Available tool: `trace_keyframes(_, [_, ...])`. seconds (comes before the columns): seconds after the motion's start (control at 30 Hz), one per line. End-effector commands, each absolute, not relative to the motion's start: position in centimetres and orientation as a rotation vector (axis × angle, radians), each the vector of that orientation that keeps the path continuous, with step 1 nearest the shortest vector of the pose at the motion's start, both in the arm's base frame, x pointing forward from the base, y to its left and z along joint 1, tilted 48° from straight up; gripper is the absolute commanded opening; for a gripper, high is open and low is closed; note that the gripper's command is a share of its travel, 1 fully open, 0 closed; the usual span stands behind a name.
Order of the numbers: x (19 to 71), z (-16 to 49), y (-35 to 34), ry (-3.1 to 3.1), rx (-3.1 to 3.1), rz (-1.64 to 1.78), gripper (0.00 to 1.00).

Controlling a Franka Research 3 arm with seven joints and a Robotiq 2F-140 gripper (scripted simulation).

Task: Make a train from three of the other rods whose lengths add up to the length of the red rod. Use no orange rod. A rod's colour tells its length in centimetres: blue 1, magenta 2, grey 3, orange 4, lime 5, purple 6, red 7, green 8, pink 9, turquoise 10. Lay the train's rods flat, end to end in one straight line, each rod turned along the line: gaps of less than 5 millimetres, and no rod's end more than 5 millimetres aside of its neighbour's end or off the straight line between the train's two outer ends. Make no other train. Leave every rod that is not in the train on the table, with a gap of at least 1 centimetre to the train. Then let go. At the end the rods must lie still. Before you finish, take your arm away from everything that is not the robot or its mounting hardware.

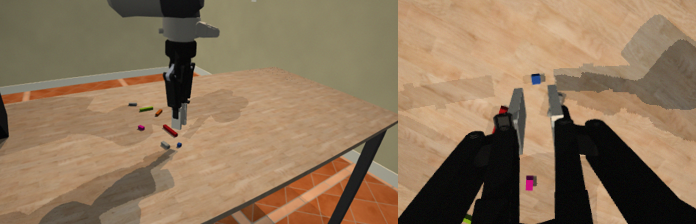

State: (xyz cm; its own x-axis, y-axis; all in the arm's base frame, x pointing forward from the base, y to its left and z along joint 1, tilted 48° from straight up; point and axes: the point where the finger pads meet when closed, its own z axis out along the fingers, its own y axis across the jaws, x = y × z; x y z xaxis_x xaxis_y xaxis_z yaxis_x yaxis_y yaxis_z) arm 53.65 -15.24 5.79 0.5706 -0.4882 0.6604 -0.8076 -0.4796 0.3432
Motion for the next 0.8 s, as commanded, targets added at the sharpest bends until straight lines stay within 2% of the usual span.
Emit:
trace_keyframes(0.0, [53.7,5.88,-15.21,-1.02,2.165,0.638,0.15])
trace_keyframes(0.77, [53.78,5.58,-15.55,-1.02,2.165,0.637,0.15])
